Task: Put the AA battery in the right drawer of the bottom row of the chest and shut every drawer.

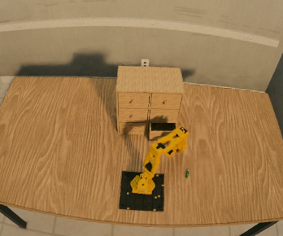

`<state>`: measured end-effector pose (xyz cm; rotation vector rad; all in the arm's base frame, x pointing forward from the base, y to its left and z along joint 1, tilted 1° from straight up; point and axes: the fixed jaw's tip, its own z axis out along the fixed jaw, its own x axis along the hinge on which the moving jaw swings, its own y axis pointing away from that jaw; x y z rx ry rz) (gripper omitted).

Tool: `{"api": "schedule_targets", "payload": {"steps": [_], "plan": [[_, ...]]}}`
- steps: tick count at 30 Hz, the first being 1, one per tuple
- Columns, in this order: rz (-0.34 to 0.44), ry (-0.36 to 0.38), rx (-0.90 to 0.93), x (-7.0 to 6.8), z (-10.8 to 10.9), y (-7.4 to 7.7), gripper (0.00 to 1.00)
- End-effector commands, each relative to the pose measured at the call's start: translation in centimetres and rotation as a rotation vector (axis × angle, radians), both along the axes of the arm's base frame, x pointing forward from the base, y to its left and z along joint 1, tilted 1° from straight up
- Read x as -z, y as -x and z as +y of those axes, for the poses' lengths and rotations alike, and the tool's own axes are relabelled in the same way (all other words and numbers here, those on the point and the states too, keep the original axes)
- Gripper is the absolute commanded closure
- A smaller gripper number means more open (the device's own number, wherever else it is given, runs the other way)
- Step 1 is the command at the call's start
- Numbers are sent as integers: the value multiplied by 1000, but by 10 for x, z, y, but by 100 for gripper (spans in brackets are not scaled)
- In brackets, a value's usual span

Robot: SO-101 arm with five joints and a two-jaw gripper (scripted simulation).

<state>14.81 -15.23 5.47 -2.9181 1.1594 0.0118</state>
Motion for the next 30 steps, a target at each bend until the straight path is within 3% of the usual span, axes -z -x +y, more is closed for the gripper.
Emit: {"api": "schedule_targets", "payload": {"steps": [1, 6, 18, 23, 30], "plan": [[-17, 14, 3, -3, 1, -2, 100], [-17, 14, 3, -3, 1, -2, 100], [-17, 11, -193, -2, 53, 3, 100], [-17, 11, -193, -2, 53, 3, 100], [-16, 9, -359, -2, 85, 4, 100]]}}
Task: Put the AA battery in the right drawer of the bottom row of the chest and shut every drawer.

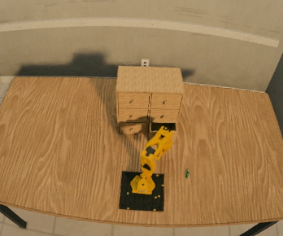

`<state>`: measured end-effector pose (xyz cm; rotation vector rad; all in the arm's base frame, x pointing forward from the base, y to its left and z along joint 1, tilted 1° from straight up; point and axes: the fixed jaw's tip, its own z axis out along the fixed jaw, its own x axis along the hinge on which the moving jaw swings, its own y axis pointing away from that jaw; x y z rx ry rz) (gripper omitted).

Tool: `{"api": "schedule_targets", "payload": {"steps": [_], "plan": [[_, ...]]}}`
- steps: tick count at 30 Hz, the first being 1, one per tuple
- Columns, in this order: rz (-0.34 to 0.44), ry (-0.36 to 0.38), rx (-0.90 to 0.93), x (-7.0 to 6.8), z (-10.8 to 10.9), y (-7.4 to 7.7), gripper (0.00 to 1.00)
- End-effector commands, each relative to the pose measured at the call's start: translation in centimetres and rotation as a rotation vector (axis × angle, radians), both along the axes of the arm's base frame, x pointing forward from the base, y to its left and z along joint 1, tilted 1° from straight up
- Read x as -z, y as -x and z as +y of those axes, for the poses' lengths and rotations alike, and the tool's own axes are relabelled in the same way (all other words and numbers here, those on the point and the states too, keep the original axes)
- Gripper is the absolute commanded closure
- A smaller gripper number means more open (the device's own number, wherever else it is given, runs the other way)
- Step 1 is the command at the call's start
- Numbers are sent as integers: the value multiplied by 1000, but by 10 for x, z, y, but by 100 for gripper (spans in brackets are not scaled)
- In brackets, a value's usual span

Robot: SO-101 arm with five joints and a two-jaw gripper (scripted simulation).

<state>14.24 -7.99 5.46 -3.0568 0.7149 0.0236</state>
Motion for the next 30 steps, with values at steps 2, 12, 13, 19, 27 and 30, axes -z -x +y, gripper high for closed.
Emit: {"api": "schedule_targets", "payload": {"steps": [2, 12, 13, 19, 27, 30], "plan": [[-23, 8, -109, -2, 21, 0, 100], [-43, 15, -181, -5, 33, 2, 100], [-53, 19, -181, -6, 33, 2, 100], [-115, 41, -182, -16, 33, 2, 100], [-145, 53, -182, -21, 34, 2, 100], [-176, 64, -183, -27, 34, 2, 100]]}}
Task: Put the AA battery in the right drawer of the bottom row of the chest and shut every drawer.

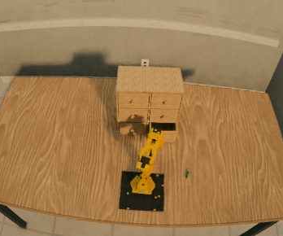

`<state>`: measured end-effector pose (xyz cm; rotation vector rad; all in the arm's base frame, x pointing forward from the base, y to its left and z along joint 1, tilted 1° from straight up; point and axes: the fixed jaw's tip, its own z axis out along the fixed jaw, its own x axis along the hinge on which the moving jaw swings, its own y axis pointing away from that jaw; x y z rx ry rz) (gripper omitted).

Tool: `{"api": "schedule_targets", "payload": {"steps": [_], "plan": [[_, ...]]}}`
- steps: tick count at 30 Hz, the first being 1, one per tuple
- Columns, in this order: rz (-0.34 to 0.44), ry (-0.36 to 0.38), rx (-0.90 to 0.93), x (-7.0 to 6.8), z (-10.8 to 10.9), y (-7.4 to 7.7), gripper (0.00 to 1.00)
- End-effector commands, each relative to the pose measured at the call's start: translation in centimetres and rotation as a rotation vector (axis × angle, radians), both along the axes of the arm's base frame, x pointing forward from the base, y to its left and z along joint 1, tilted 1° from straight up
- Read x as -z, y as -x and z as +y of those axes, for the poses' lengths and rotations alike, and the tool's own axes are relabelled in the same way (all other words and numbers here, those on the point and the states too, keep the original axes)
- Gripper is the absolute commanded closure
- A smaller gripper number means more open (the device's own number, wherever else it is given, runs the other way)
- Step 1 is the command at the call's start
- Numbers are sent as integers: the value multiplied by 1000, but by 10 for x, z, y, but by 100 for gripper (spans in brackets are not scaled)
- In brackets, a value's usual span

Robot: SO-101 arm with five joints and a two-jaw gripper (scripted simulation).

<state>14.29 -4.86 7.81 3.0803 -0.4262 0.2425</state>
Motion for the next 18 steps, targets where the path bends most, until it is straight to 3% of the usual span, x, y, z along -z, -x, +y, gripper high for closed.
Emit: {"api": "schedule_targets", "payload": {"steps": [1, 9, 18], "plan": [[-25, 4, 1, -5, 2, 2, 100], [-110, 27, -1, -18, 3, 3, 100], [-152, 38, -2, -25, 3, 2, 100]]}}
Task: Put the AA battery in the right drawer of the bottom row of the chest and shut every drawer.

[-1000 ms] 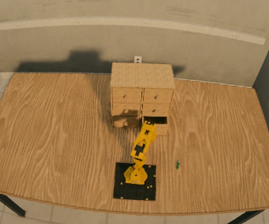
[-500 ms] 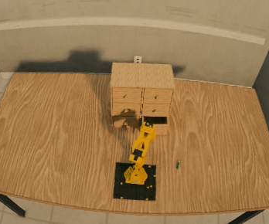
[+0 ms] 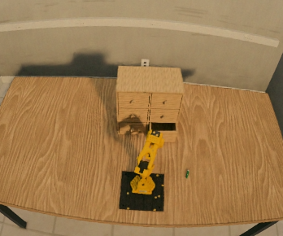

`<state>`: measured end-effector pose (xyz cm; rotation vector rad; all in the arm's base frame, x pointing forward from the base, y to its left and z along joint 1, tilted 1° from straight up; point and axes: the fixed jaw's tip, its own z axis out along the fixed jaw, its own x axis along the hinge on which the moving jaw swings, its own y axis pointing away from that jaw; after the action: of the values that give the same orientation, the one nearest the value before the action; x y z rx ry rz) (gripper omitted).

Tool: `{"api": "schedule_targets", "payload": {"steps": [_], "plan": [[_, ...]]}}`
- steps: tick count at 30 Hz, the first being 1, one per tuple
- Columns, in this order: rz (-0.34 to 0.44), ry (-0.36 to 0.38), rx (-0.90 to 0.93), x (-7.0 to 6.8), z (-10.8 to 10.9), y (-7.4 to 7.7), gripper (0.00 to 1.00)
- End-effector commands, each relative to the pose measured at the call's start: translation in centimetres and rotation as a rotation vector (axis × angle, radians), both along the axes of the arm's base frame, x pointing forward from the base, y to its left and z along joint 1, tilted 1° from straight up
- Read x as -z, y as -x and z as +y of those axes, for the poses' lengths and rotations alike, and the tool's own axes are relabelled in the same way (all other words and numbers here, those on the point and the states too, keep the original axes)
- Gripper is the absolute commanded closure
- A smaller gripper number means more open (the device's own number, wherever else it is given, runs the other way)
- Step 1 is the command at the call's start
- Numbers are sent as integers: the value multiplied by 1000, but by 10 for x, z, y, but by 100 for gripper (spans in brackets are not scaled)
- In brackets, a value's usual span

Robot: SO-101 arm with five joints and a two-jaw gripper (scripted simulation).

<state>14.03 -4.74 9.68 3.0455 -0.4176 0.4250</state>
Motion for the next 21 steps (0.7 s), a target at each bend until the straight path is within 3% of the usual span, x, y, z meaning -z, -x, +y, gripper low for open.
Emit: {"api": "schedule_targets", "payload": {"steps": [1, 21], "plan": [[-47, 8, 0, -8, 1, 0, 100], [-205, 51, -4, -34, 2, 0, 100]]}}
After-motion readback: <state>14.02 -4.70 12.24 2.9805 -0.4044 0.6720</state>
